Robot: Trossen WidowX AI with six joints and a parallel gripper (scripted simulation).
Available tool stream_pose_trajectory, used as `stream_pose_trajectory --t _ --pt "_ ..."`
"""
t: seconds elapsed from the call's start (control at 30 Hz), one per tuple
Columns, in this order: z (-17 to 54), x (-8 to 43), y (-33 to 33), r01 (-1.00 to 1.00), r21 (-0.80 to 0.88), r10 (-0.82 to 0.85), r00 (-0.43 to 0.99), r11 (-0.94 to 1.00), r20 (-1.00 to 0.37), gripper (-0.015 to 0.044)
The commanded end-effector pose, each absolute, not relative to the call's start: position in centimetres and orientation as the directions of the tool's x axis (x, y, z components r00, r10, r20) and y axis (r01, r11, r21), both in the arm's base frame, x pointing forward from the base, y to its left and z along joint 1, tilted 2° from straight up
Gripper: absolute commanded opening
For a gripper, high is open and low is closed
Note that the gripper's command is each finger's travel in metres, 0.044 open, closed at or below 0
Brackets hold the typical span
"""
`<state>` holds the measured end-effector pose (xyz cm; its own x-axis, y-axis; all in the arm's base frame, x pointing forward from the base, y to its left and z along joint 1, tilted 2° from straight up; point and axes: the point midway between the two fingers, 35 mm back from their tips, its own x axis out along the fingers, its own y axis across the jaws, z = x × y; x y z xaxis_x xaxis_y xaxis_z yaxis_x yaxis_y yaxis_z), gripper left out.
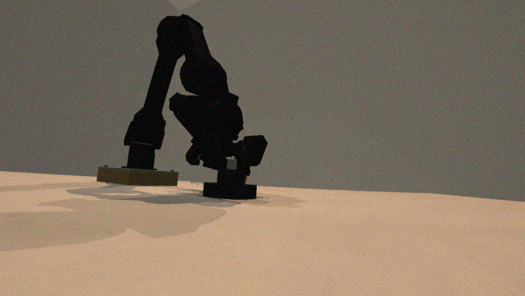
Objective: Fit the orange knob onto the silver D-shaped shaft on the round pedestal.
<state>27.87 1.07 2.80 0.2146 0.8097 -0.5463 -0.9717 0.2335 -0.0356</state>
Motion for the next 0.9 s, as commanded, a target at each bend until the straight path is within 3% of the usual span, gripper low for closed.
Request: stream_pose_trajectory --t 0.0,0.8,0.87 --pt "2.8 27.87 1.11 -0.972 -0.035 0.81 0.214 0.233 -0.546 0.026" --pt "2.8 27.87 1.11 -0.972 -0.035 0.81 0.214 0.233 -0.546 0.026" --pt "2.8 27.87 1.11 -0.972 -0.035 0.81 0.214 0.233 -0.546 0.0312"
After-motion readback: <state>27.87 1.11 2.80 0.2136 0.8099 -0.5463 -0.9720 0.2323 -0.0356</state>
